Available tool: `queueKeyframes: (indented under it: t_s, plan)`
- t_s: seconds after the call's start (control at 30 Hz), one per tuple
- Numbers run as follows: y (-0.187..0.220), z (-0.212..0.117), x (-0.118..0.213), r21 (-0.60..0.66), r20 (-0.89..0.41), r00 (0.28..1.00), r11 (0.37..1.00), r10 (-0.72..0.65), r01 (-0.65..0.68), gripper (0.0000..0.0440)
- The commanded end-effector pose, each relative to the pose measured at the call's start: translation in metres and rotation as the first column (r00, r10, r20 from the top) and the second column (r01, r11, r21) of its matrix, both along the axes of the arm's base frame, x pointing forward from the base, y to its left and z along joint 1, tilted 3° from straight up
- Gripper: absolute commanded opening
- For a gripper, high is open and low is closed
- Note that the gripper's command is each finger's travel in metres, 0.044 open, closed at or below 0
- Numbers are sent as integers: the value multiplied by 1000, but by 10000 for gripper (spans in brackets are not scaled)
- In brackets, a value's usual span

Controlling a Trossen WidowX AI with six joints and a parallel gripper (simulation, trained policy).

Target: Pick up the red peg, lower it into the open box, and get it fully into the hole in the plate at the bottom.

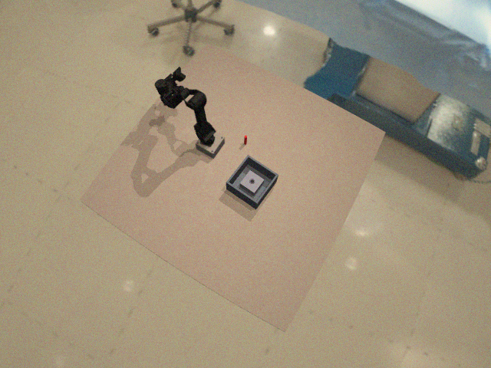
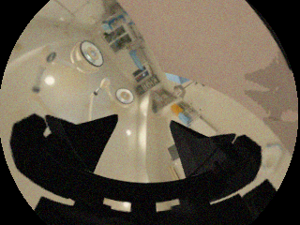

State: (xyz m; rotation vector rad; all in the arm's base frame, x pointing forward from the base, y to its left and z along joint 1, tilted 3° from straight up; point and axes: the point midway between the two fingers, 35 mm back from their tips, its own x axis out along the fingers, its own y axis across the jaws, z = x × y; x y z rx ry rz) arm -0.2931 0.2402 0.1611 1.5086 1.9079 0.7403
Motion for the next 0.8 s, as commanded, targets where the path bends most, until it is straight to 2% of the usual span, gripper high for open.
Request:
queueKeyframes:
  t_s: [0.0, 0.03, 0.13, 0.3, 0.53, 0.77]
  plan:
    - [3, 0, 1, -1, 17, 1000, 1000, -4, 4, 426]
    - [8, 1, 3, -3, 39, 999, 1000, -11, 11, 440]
    - [29, 1, 15, -22, 124, 991, 999, -45, 48, 440]
    - [67, -2, 52, -70, 264, 958, 988, -114, 137, 440]
    - [106, -5, 118, -153, 443, 879, 952, -175, 266, 440]
    - [126, -4, 195, -252, 594, 785, 885, -178, 392, 440]
